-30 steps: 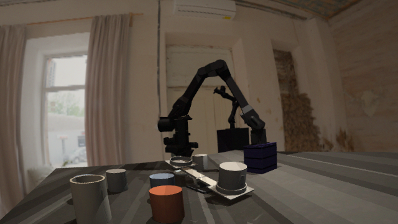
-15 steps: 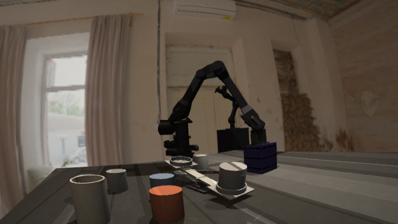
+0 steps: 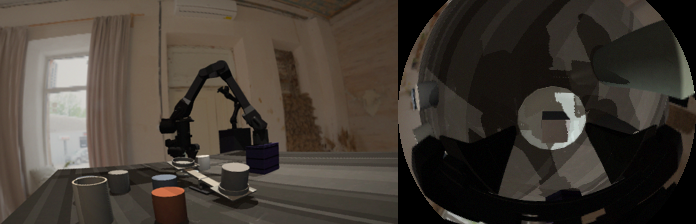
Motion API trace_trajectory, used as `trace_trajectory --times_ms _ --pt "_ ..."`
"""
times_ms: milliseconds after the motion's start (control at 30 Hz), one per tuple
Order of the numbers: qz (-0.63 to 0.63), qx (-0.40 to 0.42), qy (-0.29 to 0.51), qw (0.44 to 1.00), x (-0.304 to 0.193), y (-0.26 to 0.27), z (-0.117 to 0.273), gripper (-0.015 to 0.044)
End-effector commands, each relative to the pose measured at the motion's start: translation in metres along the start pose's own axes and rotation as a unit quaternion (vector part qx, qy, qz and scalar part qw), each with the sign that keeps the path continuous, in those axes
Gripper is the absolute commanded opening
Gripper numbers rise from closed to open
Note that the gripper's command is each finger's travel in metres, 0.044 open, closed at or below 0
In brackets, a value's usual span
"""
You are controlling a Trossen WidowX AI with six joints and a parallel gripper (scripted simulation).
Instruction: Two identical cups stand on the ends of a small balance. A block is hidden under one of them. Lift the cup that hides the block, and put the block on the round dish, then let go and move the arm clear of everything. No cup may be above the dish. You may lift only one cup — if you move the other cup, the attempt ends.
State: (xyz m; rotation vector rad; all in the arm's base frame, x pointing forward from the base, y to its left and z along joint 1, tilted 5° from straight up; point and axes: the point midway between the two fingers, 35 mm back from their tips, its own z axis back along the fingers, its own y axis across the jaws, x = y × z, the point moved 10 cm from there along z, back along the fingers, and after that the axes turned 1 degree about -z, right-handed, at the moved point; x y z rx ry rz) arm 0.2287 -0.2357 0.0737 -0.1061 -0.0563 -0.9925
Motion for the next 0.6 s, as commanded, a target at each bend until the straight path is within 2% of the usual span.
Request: trace_trajectory --times_ms 0,167,300,433,567 --pt "0.001 0.001 -0.011 1.000 0.004 0.001 0.021 0.0440" --pt "-0.018 -0.001 0.006 1.000 0.000 -0.003 0.046 0.0440" --pt "-0.019 -0.001 0.007 1.000 0.000 -0.003 0.050 0.0440" --pt "-0.014 -0.002 0.008 1.000 -0.002 -0.003 0.089 0.0440" --pt "-0.014 -0.002 0.008 1.000 -0.003 -0.003 0.091 0.0440"
